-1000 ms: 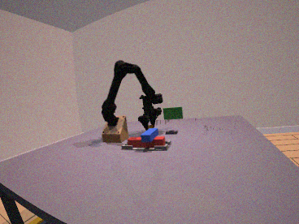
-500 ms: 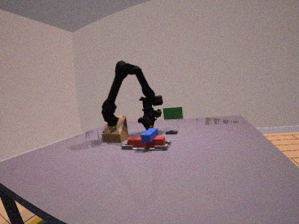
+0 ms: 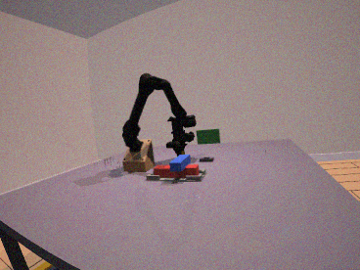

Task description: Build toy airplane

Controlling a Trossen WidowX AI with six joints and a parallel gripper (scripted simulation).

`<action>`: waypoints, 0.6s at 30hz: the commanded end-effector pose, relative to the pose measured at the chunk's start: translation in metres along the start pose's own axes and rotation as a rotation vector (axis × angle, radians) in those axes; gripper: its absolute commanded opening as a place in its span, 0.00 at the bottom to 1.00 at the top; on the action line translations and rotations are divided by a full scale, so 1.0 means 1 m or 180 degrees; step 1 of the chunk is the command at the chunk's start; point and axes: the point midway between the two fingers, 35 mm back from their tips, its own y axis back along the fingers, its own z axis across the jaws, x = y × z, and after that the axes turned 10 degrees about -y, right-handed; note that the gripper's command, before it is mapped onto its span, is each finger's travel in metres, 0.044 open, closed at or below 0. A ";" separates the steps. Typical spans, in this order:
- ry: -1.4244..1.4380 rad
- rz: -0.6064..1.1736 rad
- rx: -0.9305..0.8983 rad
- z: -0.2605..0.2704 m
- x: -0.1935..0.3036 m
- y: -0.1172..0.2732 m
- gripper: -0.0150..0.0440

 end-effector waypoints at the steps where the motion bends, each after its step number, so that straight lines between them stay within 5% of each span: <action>1: 0.0014 -0.0006 0.0008 0.000 -0.001 0.002 0.25; 18: 0.0007 -0.0004 0.0003 0.006 -0.005 0.046 0.25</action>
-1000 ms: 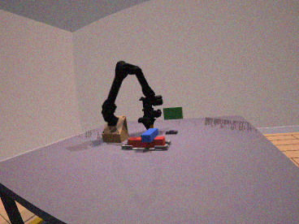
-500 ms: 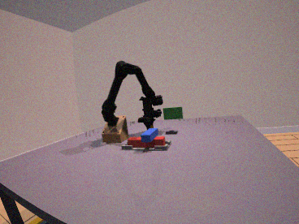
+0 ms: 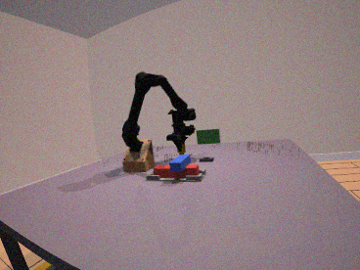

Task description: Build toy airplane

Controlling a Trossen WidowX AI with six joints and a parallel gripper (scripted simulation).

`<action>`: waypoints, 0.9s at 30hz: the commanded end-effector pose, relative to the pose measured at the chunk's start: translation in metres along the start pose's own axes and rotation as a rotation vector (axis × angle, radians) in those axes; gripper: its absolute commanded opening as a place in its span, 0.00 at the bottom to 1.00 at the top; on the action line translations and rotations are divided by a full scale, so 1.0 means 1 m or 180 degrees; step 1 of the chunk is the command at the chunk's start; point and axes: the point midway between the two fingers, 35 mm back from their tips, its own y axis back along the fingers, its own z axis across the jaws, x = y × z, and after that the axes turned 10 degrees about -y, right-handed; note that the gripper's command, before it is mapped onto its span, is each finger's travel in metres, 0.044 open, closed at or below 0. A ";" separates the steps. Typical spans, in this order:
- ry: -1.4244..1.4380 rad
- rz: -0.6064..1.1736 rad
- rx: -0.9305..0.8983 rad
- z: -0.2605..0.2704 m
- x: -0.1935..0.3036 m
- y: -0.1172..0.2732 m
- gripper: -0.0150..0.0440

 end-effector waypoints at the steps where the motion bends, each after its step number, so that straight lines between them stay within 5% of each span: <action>1: -0.0015 0.0008 -0.0014 0.002 0.000 0.013 0.25; 27: -0.0001 0.0014 -0.0026 -0.003 0.004 0.094 0.25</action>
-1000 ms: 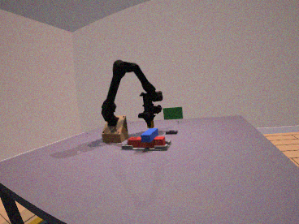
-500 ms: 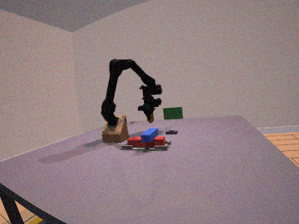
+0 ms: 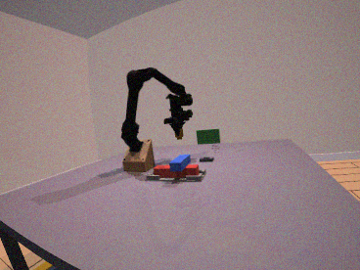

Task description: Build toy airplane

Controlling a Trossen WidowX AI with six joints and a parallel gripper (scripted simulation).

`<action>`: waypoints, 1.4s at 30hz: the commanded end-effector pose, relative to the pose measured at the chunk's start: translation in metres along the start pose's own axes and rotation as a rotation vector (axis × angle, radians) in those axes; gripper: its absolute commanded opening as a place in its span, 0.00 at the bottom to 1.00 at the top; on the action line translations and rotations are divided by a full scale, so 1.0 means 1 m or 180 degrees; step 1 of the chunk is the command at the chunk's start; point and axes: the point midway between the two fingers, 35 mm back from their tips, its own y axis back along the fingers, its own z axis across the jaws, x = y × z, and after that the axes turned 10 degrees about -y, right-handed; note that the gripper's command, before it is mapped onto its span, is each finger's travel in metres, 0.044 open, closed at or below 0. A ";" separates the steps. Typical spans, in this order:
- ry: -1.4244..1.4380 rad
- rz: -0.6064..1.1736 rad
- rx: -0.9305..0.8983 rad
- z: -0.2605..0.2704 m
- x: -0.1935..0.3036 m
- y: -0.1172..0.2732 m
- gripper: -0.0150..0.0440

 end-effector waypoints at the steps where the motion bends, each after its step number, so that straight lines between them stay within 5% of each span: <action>1: -0.0016 0.0009 -0.0005 -0.002 0.002 0.012 0.25; 42: 0.0238 0.0023 -0.0191 -0.107 -0.069 -0.003 0.25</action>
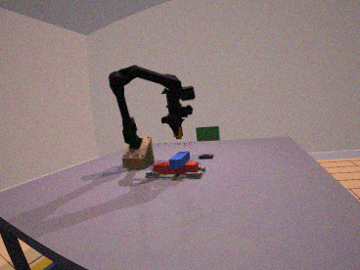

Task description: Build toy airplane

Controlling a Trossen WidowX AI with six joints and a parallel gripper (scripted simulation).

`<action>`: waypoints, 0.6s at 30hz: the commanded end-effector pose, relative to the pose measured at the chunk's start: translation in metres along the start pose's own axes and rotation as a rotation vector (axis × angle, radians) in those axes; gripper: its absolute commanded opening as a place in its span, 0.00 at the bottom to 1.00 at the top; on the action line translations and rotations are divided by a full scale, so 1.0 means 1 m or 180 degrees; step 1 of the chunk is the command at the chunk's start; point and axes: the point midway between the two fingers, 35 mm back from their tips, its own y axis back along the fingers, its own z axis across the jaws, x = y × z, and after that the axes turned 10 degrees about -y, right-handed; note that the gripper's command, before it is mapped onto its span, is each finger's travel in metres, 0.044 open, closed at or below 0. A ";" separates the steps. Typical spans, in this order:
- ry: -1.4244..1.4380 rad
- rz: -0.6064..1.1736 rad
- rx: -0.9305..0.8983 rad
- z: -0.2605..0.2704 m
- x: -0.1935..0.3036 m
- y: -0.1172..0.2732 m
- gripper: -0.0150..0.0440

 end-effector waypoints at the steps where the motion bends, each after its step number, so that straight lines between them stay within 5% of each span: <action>1: 0.0033 -0.0007 0.0009 -0.014 -0.004 -0.003 0.25; 18: 0.0109 -0.0029 0.0043 -0.068 -0.012 -0.013 0.25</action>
